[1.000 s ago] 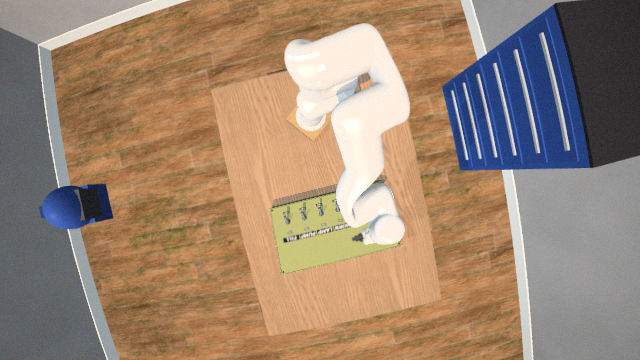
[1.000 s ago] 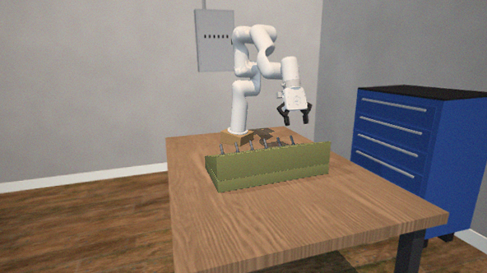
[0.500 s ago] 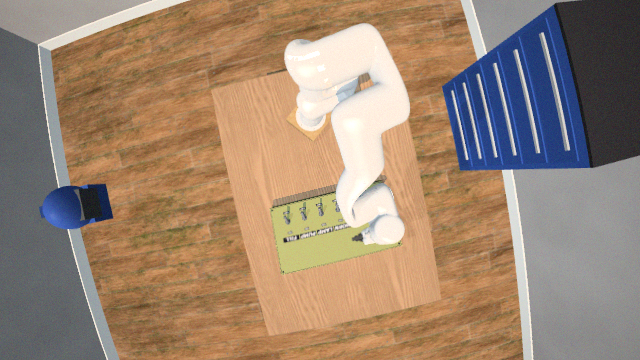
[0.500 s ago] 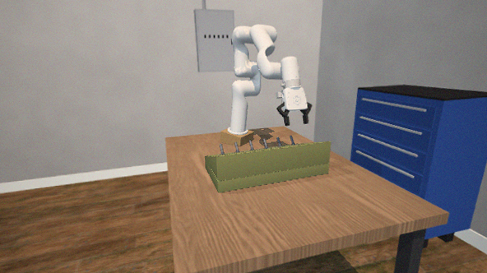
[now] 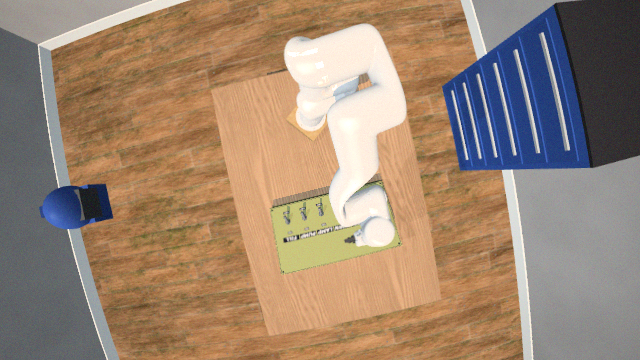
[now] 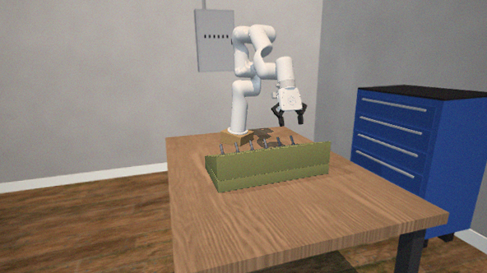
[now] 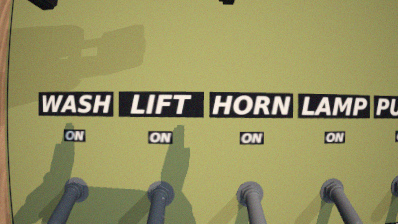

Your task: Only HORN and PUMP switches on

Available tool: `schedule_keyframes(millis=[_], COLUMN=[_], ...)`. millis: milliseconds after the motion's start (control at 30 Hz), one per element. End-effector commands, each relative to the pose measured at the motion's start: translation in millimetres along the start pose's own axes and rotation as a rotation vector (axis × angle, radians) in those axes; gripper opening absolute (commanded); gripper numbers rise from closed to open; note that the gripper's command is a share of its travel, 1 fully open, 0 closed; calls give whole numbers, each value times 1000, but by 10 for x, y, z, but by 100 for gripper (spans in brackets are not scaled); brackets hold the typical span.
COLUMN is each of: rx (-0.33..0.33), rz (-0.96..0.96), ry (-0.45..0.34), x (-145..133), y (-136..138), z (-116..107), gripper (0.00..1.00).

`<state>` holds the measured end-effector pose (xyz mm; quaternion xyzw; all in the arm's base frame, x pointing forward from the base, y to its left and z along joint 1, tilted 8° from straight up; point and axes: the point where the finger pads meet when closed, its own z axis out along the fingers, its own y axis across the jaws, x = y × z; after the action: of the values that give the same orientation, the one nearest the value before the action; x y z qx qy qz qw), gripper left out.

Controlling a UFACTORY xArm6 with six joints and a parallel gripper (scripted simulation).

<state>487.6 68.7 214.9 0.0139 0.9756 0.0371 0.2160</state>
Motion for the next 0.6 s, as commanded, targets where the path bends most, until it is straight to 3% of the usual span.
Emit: schedule_keyframes(millis=[0,300,567], rx=[-4,-4,-4], rz=[-1,-1,-1], ry=[-4,-4,-4], x=[-19,-20,-20], y=[-138,-402,-455], z=[-14,-13,-13], gripper=[100,100,100])
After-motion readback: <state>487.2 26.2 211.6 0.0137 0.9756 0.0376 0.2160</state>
